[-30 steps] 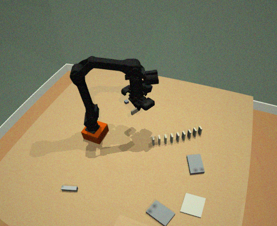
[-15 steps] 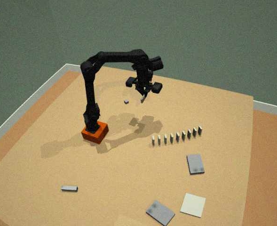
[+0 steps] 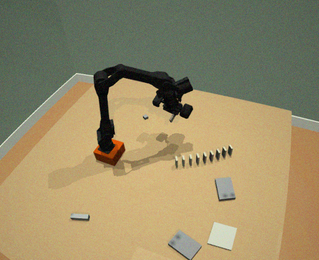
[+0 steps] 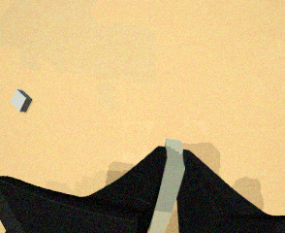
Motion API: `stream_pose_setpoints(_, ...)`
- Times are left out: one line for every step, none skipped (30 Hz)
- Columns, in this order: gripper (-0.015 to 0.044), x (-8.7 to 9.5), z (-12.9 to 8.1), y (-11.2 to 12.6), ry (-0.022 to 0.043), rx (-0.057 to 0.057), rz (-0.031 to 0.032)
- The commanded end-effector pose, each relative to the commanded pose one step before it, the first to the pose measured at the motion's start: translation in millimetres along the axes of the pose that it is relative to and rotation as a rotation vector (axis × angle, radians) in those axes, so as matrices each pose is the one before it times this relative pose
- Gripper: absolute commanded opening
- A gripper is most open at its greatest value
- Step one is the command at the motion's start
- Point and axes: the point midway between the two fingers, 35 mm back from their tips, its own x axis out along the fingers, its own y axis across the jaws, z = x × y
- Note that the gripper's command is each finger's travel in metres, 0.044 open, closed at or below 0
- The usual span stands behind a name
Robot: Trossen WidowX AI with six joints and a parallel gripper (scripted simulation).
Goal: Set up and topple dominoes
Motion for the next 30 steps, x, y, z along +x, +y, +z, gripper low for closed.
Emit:
stream_pose_setpoints(0.0022, 5.16, 1.43, -5.34, -0.08499, 0.0302, 0.00305)
stream_pose_setpoints(0.0022, 1.26, 0.21, -1.77, -0.02154, 0.0051, -0.00071)
stream_pose_setpoints(0.0022, 1.16, 0.15, -1.74, -0.02147, 0.0048, -0.00074)
stream_pose_setpoints(0.0022, 1.06, 0.1, -1.7, -0.0214, 0.0045, -0.00077)
stream_pose_setpoints(0.0022, 0.95, 0.05, -1.66, -0.02132, 0.0041, -0.00079)
stream_pose_setpoints(0.0022, 0.85, 0.0, -1.63, -0.02124, 0.0038, -0.00081)
stream_pose_setpoints(0.0022, 0.74, -0.04, -1.59, -0.02116, 0.0035, -0.00082)
stream_pose_setpoints(0.0022, 0.63, -0.09, -1.54, -0.02107, 0.0032, -0.00083)
stream_pose_setpoints(0.0022, 0.53, -0.13, -1.5, -0.02097, 0.0029, -0.00083)
stream_pose_setpoints(0.0022, 0.42, -0.16, -1.45, -0.02088, 0.0025, -0.00083)
stream_pose_setpoints(0.0022, 0.61, -0.09, -1.15, -0.02206, 0.0039, 0.00201)
stream_pose_setpoints(0.0022, 0.49, -0.13, -1.1, -0.02212, 0.0035, 0.00207)
stream_pose_setpoints(0.0022, 0.37, -0.17, -1.05, -0.022, 0.0032, 0.00211)
stream_pose_setpoints(0.0022, 0.24, -0.2, -0.99, -0.02188, 0.0028, 0.00217)
stream_pose_setpoints(0.0022, 0.12, -0.24, -0.92, -0.02174, 0.0025, 0.00222)
stream_pose_setpoints(0.0022, 0.0, -0.26, -0.86, -0.0216, 0.0021, 0.00228)
stream_pose_setpoints(0.0022, -0.13, -0.29, -0.79, -0.02146, 0.0017, 0.00235)
stream_pose_setpoints(0.0022, -0.25, -0.31, -0.72, -0.02131, 0.0014, 0.00242)
stream_pose_setpoints(0.0022, -0.37, -0.33, -0.64, -0.02115, 0.001, 0.00249)
stream_pose_setpoints(0.0022, -0.49, -0.35, -0.56, -0.02098, 0.0007, 0.00257)
stream_pose_setpoints(0.0022, -0.64, -0.38, -0.55, -0.02075, 0.0006, 0.00234)
stream_pose_setpoints(0.0022, -0.76, -0.39, -0.47, -0.02059, 0.0003, 0.00243)
stream_pose_setpoints(0.0022, -0.87, -0.4, -0.38, -0.0204, -0.0001, 0.00252)
stream_pose_setpoints(0.0022, -0.98, -0.4, -0.29, -0.02021, -0.0004, 0.00262)
stream_pose_setpoints(0.0022, -1.09, -0.4, -0.2, -0.02001, -0.0008, 0.00273)
stream_pose_setpoints(0.0022, -1.19, -0.4, -0.1, -0.0198, -0.0011, 0.00283)
stream_pose_setpoints(0.0022, -1.29, -0.4, 0.0, -0.01958, -0.0014, 0.00294)
stream_pose_setpoints(0.0022, -1.39, -0.39, 0.1, -0.01936, -0.0018, 0.00306)
stream_pose_setpoints(0.0022, -1.48, -0.38, 0.2, -0.01914, -0.0021, 0.00317)
stream_pose_setpoints(0.0022, -1.58, -0.37, 0.31, -0.0189, -0.0024, 0.0033)
